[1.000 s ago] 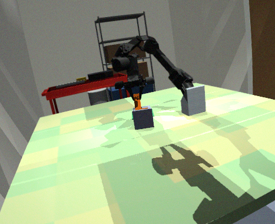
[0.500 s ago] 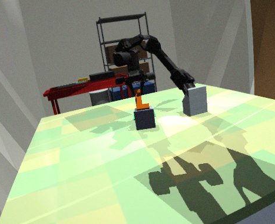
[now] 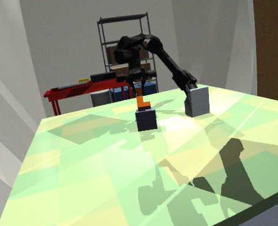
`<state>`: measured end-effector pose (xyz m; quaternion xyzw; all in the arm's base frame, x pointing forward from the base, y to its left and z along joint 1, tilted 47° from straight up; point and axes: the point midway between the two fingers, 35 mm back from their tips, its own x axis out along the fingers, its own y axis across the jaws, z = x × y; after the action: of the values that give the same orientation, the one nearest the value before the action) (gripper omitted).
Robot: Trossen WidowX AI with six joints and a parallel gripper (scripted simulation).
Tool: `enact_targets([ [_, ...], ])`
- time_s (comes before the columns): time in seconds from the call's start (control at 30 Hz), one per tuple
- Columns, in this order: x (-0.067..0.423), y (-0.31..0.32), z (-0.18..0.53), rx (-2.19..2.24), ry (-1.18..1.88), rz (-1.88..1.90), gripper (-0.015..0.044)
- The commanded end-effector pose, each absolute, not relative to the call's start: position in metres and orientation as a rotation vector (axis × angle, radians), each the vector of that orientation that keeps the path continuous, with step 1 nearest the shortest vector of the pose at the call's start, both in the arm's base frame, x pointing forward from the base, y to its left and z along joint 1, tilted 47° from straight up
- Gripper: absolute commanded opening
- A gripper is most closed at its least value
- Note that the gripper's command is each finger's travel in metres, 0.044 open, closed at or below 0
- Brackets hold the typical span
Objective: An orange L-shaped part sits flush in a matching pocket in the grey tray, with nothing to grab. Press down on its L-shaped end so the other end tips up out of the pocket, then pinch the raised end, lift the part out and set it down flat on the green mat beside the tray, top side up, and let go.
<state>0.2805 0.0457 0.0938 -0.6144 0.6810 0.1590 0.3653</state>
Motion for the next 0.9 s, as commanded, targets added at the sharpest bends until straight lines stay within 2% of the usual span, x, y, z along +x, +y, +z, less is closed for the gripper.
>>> enact_targets([
  [0.0,0.277,0.04,0.1,-1.577,1.755,0.41,0.0],
  [0.87,0.236,-0.032,0.171,-1.58,1.759,0.409,0.0],
])
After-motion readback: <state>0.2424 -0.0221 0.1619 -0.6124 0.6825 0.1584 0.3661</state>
